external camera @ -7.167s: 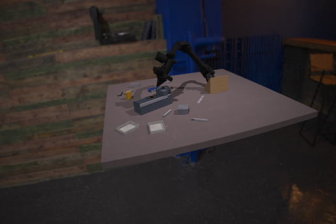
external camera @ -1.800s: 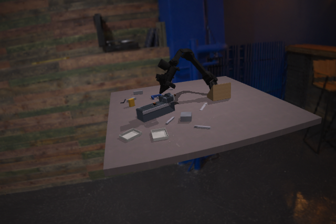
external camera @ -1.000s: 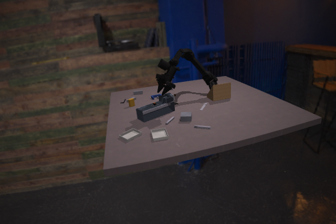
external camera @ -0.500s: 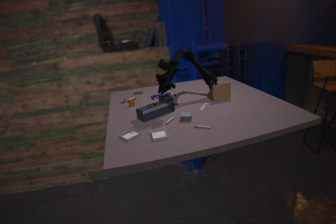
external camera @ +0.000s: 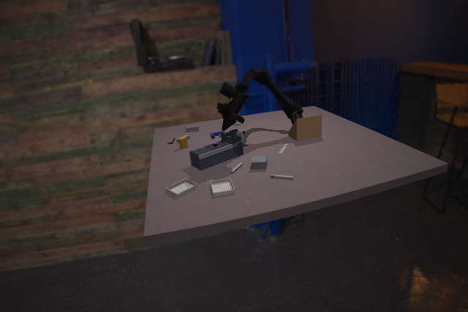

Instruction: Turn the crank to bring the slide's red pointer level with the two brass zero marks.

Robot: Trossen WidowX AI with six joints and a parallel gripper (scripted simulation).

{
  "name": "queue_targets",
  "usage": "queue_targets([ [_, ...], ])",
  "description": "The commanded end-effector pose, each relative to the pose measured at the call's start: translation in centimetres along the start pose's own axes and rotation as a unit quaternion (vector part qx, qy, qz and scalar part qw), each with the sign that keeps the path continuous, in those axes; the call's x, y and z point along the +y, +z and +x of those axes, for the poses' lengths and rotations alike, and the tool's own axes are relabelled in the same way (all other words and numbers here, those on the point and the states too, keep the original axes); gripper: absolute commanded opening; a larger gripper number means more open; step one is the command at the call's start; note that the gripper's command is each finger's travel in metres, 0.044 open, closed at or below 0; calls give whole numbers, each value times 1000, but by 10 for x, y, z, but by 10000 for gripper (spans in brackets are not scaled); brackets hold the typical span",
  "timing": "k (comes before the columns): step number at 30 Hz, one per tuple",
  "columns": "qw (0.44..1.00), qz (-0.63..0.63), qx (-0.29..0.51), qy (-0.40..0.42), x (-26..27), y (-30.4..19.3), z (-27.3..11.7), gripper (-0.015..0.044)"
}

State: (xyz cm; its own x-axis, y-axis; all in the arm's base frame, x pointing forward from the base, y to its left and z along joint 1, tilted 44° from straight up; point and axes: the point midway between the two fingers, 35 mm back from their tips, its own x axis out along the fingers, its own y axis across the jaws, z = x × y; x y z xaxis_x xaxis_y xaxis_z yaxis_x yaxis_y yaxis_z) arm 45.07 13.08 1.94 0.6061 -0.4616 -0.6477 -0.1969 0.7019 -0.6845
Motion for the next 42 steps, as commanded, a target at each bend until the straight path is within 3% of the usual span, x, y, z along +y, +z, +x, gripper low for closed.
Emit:
queue_targets([
  [1, 1000, 0, 0, 0, 0, 0, 0, 0],
  [10, 1000, 0, 0, 0, 0, 0, 0, 0],
  [27, 1000, 0, 0, 0, 0, 0, 0, 440],
  [28, 1000, 0, 0, 0, 0, 0, 0, 440],
  [42, 1000, 0, 0, 0, 0, 0, 0, 72],
])
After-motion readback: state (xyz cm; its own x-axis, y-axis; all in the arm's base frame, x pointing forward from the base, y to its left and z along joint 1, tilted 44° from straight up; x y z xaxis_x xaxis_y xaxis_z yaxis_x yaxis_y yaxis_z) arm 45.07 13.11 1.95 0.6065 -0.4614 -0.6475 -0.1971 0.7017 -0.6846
